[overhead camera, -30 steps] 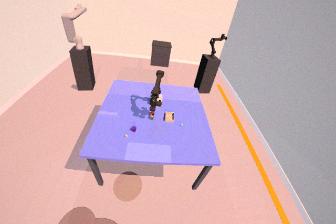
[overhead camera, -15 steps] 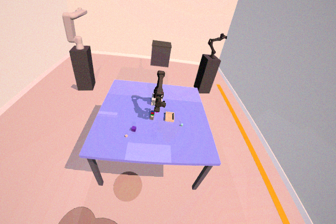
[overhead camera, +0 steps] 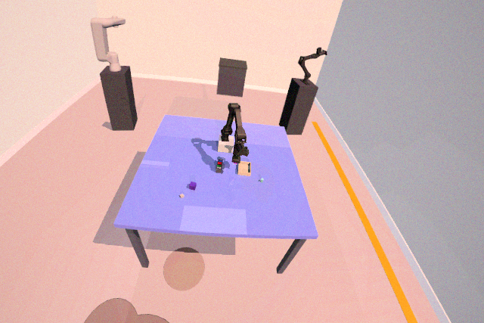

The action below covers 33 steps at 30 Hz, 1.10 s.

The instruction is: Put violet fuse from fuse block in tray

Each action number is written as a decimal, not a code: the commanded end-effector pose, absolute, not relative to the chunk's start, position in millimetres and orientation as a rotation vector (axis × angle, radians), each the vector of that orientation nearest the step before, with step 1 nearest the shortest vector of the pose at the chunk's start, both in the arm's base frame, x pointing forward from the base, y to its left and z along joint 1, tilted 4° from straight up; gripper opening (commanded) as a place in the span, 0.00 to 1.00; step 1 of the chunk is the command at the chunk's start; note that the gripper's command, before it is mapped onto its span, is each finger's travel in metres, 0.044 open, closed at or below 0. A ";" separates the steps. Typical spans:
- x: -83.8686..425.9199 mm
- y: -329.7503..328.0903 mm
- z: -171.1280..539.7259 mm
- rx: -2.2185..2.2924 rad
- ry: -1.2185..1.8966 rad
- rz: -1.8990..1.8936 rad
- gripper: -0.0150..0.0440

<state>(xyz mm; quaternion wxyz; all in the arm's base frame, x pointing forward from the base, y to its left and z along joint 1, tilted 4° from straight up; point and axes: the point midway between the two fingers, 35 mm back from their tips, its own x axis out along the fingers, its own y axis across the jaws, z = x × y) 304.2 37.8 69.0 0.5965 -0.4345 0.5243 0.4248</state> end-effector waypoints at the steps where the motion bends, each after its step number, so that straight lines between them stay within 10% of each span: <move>1: 305.5 56.1 68.8 -1.007 1.225 0.986 0.25; 33: 303.2 125.1 47.6 -1.000 1.217 0.990 0.25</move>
